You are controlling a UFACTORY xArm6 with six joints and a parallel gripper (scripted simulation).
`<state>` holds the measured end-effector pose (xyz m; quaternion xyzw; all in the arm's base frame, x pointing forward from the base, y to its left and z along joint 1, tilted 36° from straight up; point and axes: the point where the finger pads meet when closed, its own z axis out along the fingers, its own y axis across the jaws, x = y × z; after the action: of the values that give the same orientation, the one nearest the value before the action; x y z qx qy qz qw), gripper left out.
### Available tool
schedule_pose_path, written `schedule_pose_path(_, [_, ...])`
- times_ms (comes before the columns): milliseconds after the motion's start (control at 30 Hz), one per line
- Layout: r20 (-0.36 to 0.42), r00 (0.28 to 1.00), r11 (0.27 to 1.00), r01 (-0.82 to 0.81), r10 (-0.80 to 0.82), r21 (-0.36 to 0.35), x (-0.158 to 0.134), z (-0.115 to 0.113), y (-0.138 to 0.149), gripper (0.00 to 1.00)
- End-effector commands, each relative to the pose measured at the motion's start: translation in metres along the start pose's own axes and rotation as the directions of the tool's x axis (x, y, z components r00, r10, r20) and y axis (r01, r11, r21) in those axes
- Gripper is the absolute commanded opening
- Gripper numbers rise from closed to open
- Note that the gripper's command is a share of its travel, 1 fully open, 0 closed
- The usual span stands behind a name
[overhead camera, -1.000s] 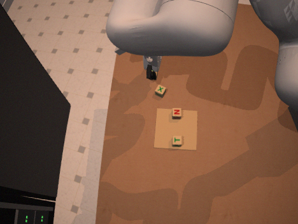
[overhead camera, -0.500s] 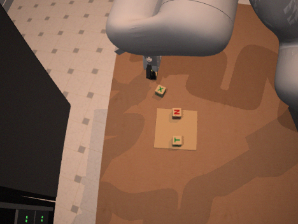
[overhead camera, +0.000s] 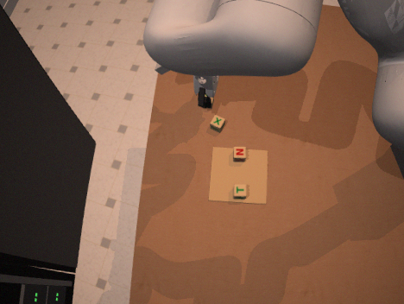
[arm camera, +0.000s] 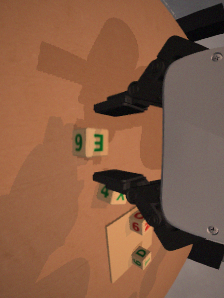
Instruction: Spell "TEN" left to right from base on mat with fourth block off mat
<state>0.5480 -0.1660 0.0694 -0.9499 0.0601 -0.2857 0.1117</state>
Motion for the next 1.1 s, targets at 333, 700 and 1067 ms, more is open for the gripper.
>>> schedule_pose_path(333, [-0.003, 1.000, 1.000, 0.000, 0.000, -0.001, 0.001, -0.001, 0.000, 0.64])
schedule_pose_path(700, [-0.003, 1.000, 1.000, 0.000, 0.000, -0.001, 0.001, 0.000, 0.000, 0.64])
schedule_pose_path(1067, [-0.003, 1.000, 1.000, 0.000, 0.000, -0.001, 0.001, 0.014, 0.000, 0.64])
